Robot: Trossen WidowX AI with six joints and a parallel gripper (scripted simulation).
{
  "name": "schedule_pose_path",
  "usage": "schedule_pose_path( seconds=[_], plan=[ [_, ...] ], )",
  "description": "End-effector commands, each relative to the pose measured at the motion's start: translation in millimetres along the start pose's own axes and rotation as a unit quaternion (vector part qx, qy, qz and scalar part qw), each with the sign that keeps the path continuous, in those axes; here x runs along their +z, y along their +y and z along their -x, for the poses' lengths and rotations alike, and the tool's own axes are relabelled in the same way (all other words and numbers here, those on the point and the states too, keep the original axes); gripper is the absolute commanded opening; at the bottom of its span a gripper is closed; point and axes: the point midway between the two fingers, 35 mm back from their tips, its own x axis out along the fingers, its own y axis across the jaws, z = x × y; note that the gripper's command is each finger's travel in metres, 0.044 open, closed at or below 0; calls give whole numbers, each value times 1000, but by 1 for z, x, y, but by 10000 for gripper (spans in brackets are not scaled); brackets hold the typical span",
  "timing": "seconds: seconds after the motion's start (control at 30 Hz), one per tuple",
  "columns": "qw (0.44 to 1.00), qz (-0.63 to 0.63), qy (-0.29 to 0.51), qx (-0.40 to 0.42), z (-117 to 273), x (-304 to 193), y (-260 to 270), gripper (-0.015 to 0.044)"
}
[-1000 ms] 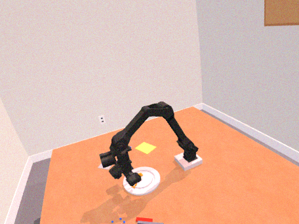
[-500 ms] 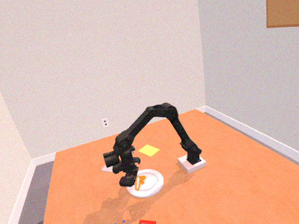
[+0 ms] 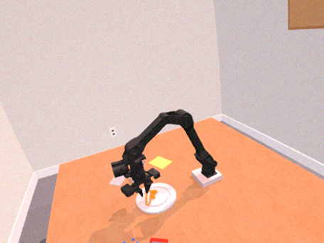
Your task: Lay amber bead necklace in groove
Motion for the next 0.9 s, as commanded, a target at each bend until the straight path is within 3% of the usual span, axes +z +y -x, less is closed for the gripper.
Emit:
schedule_pose_path(
  seconds=[0.0, 0.87],
  plan=[
    [999, -43, 1, 0, 2, 0, -2, 120],
    [999, -41, 1, 1, -23, 0, -1, 120]
  ],
)
